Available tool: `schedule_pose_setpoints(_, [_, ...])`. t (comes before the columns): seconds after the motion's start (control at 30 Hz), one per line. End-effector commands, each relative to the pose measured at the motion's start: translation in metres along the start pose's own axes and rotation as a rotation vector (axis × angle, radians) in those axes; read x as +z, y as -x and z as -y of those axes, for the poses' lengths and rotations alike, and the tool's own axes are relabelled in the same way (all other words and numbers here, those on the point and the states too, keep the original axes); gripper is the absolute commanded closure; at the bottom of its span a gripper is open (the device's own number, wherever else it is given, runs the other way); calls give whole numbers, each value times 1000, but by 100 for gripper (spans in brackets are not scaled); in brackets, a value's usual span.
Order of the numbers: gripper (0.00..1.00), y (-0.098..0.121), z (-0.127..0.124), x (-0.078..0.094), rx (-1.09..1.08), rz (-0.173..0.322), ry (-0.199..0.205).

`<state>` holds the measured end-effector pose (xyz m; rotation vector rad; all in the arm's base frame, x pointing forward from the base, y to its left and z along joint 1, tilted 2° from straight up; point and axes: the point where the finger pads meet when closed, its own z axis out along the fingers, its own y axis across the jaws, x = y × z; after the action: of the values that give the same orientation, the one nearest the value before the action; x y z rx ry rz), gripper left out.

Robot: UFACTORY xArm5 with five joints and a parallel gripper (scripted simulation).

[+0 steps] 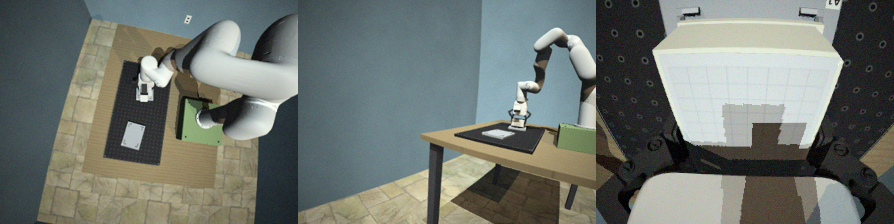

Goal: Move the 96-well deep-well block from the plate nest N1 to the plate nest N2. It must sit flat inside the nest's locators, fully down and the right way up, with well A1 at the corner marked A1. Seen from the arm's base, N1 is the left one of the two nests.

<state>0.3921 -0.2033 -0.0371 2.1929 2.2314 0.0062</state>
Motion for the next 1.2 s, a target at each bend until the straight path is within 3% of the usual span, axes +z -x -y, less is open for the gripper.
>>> schedule_pose_setpoints(0.0, [100, 1, -1, -1, 0, 2, 3])
schedule_pose_setpoints(1.17, [100, 1, -1, 4, 0, 2, 3])
